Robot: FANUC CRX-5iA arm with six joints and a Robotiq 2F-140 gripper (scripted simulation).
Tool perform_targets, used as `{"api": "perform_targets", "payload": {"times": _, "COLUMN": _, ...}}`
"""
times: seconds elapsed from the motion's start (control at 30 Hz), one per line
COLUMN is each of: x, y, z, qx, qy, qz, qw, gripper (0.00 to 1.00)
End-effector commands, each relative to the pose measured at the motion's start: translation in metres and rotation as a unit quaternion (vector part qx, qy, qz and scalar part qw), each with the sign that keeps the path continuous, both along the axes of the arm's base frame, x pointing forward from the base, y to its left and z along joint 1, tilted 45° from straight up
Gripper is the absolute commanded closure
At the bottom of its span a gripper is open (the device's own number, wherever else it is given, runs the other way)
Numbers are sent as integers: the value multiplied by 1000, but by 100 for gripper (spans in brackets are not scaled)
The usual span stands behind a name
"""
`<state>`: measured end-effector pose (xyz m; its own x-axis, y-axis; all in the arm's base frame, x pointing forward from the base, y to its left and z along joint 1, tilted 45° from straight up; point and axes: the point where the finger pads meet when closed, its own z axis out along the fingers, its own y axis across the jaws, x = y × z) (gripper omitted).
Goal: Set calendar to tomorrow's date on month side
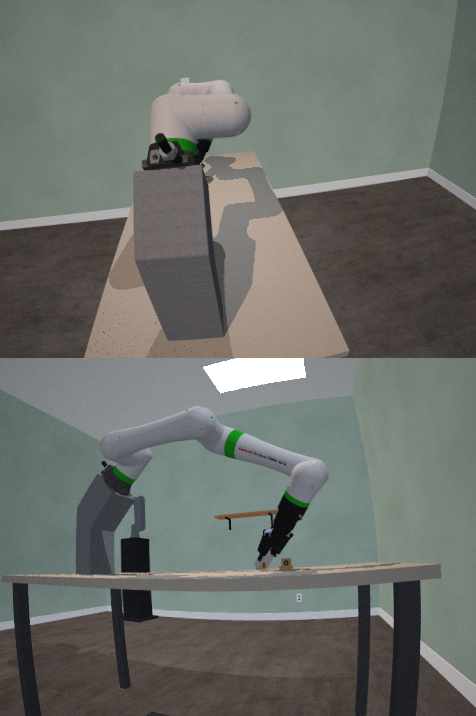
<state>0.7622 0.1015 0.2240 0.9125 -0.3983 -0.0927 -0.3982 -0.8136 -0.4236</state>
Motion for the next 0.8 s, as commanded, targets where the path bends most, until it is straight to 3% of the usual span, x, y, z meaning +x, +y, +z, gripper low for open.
{"api": "perform_targets", "payload": {"times": 0.0, "x": 0, "y": 0, "z": 0, "qx": 0, "qy": 0, "qz": 0, "qw": 1000, "gripper": 75}}
{"api": "perform_targets", "payload": {"times": 0.77, "x": 2, "y": 0, "z": -2, "qx": 0, "qy": 0, "qz": 0, "qw": 1000, "gripper": 75}}
